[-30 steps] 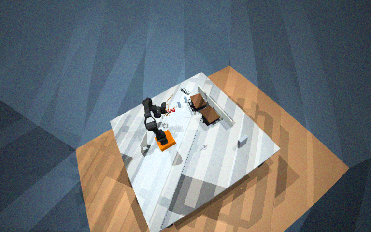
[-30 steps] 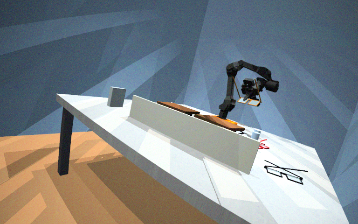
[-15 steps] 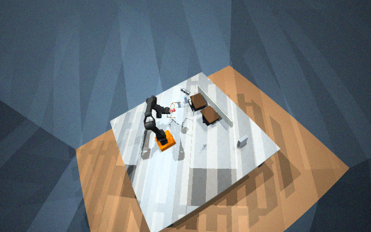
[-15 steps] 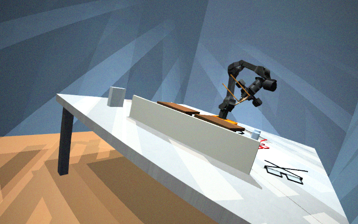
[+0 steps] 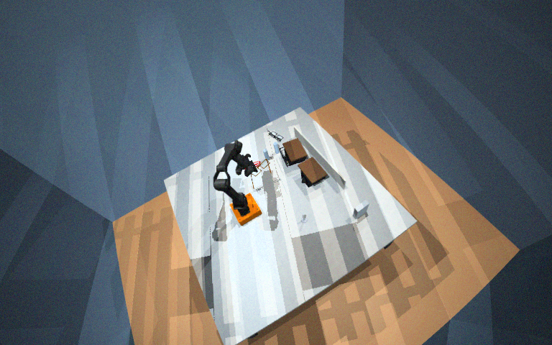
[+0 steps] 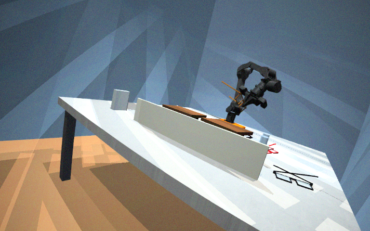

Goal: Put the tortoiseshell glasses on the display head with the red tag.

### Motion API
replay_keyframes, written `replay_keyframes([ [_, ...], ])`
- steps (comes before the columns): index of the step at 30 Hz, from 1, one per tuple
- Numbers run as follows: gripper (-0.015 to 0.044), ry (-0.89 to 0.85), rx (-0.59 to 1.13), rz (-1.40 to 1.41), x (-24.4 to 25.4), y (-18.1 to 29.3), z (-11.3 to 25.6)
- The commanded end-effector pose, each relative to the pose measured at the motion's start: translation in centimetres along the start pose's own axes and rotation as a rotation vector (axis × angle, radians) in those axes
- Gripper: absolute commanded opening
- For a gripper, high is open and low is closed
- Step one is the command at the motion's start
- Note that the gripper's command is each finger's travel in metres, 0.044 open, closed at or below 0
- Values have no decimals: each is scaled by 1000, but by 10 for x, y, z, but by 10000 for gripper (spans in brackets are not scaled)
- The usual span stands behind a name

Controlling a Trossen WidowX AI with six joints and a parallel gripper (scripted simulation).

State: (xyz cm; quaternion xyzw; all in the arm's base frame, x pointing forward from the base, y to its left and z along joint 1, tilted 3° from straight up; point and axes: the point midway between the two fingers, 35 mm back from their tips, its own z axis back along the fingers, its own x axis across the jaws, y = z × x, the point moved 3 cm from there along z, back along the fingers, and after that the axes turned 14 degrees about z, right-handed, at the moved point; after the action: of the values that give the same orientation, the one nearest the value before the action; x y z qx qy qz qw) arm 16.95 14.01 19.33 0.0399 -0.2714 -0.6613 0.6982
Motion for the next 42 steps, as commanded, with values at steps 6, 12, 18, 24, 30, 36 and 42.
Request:
replay_keyframes([
  [6,0,-19,-77,-387,7,8,-15],
  [12,0,-46,-125,-664,14,13,-25],
  [18,0,-81,-170,-942,21,18,-36],
  [24,0,-124,-210,-1220,29,23,-46],
  [30,0,-177,-245,-1498,37,27,-56],
  [36,0,-239,-276,-1776,46,31,-66],
  [42,0,-311,-300,-2053,56,34,-76],
])
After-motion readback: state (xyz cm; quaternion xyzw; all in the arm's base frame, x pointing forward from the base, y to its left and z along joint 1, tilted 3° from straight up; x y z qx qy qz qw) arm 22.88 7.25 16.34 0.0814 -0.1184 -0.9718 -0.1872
